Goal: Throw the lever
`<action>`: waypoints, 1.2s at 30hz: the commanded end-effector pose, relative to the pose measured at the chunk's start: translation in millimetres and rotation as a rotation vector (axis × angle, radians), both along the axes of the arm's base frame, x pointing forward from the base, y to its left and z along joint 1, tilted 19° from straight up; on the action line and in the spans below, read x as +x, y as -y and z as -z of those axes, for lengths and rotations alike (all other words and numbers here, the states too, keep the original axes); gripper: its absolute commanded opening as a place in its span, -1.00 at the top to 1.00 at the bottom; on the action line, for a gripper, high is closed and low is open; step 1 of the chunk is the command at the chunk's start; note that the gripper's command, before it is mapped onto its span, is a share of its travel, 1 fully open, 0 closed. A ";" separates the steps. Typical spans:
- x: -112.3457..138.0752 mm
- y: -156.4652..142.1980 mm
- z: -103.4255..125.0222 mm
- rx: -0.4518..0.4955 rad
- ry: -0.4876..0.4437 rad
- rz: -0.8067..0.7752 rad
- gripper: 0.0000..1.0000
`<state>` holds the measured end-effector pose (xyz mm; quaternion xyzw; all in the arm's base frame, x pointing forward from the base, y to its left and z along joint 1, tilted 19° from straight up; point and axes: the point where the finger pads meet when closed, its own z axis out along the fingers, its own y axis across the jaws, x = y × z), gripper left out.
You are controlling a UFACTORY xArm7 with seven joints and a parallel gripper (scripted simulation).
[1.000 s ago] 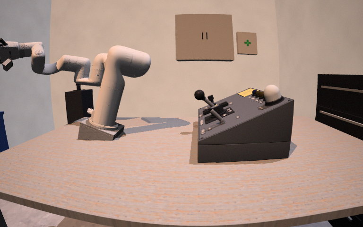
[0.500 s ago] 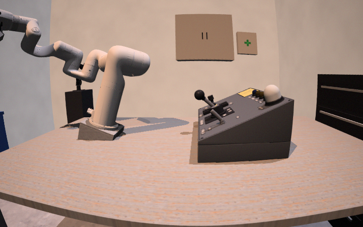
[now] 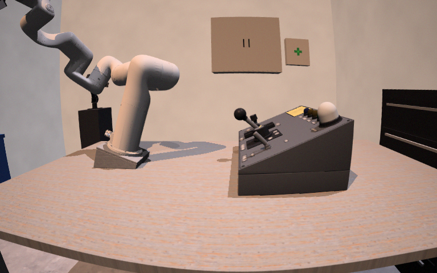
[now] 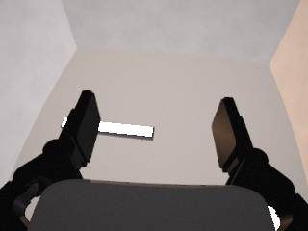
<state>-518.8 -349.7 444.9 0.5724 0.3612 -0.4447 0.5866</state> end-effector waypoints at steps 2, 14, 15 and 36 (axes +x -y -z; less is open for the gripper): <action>65.1 23.6 -63.0 -0.054 -0.164 -0.124 -1.00; 215.4 29.5 -164.2 -0.211 -0.522 -0.358 -1.00; 228.1 29.6 -173.0 -0.211 -0.522 -0.358 -1.00; 501.0 -90.2 -266.5 -0.592 -1.149 -0.647 -1.00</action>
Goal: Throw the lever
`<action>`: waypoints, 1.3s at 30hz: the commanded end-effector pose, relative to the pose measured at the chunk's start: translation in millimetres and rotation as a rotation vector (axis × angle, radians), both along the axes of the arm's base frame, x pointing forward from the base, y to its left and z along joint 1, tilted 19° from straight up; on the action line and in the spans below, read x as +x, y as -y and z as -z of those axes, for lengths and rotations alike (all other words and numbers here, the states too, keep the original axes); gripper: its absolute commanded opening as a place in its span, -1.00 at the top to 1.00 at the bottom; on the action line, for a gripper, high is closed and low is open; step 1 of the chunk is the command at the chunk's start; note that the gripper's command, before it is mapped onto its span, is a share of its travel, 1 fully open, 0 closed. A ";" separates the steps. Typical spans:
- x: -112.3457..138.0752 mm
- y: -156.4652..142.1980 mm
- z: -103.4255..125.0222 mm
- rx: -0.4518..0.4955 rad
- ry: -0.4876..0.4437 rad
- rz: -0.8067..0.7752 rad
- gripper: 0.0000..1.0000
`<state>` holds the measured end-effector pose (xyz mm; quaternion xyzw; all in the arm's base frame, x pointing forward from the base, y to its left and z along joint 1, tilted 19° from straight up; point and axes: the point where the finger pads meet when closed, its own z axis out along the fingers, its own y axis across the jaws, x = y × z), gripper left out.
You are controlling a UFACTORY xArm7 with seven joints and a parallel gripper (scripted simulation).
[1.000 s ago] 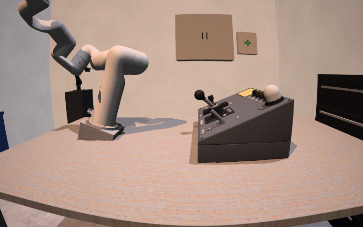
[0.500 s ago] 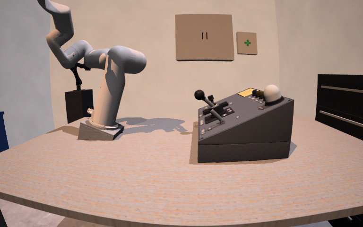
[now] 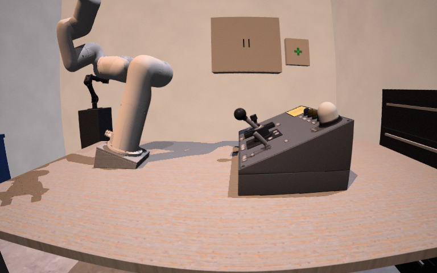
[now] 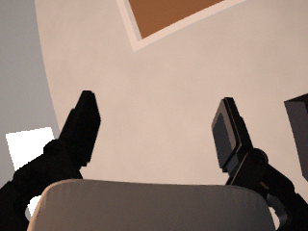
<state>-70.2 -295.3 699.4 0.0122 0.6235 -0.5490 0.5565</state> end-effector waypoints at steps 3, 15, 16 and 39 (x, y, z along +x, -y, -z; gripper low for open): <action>52.9 -36.1 -12.1 -0.098 -0.121 -0.070 -1.00; 164.6 -150.2 -2.4 -0.404 -0.426 -0.231 -1.00; 164.6 -150.2 -2.4 -0.404 -0.426 -0.231 -1.00; 268.9 -393.2 147.3 -1.255 -1.002 -0.424 -1.00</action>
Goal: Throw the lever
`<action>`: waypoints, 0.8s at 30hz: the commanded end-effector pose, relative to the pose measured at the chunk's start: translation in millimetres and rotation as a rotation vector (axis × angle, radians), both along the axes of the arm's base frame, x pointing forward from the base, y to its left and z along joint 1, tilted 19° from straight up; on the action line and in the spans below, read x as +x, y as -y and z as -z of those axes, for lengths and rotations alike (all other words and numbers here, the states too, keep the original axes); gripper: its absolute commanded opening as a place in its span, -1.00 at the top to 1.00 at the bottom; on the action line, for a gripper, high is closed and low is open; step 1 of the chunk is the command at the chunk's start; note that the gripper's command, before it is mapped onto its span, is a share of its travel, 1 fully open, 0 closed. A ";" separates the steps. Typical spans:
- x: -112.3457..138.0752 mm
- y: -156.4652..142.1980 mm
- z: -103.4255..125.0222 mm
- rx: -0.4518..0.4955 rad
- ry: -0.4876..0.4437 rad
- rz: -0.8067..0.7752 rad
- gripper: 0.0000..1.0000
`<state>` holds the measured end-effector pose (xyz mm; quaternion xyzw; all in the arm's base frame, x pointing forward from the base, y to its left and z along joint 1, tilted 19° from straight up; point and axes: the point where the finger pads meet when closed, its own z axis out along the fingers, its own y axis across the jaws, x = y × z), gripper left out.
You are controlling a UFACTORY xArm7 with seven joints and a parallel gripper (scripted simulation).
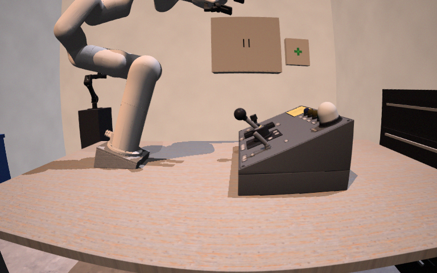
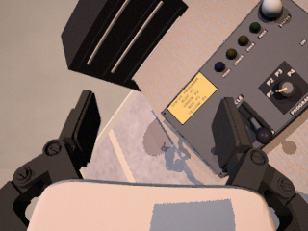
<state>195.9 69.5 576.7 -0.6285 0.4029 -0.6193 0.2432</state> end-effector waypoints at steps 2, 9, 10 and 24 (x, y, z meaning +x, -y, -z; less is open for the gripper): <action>4.0 -45.1 45.2 -0.202 -0.093 -0.058 -1.00; 1.2 -86.1 115.3 -0.522 -0.202 -0.123 -1.00; 1.2 -86.1 115.3 -0.522 -0.202 -0.123 -1.00; -3.8 -100.7 161.1 -0.742 -0.259 -0.152 -1.00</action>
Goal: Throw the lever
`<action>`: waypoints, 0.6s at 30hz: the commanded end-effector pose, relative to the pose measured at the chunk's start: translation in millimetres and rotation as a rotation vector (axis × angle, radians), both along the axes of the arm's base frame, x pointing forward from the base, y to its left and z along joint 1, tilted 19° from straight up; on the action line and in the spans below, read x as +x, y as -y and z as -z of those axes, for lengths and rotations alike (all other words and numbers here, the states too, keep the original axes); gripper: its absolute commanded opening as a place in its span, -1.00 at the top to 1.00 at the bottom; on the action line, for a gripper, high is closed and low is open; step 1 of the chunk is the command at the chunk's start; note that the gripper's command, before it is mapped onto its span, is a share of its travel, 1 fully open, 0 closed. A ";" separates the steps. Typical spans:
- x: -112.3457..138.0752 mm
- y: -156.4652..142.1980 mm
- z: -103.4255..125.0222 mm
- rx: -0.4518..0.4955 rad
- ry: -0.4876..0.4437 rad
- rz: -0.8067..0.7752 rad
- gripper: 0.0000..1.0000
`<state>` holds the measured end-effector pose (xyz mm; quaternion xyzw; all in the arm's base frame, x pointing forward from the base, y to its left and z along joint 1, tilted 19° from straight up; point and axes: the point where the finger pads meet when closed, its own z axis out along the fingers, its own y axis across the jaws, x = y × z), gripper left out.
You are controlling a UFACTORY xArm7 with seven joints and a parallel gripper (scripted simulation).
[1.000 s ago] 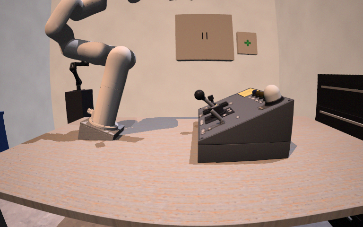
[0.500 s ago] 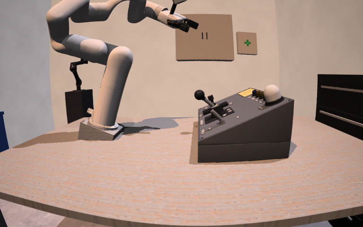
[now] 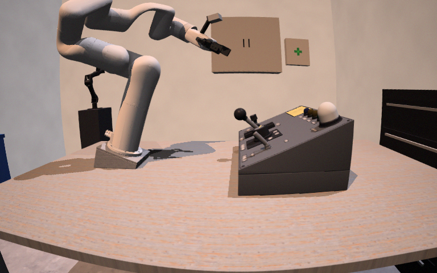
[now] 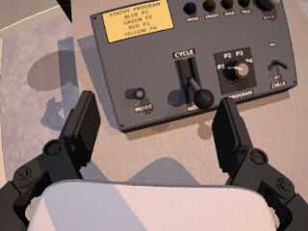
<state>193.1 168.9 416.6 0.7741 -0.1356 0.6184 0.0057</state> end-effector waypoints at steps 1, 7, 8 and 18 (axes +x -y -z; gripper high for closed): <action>-1.0 -1.2 1.1 -0.008 -0.001 -0.004 -1.00; -2.8 -3.8 15.3 -0.080 -0.015 -0.014 -1.00; -2.8 -3.8 15.3 -0.080 -0.015 -0.014 -1.00; -4.0 -4.9 24.8 -0.130 -0.024 -0.021 -1.00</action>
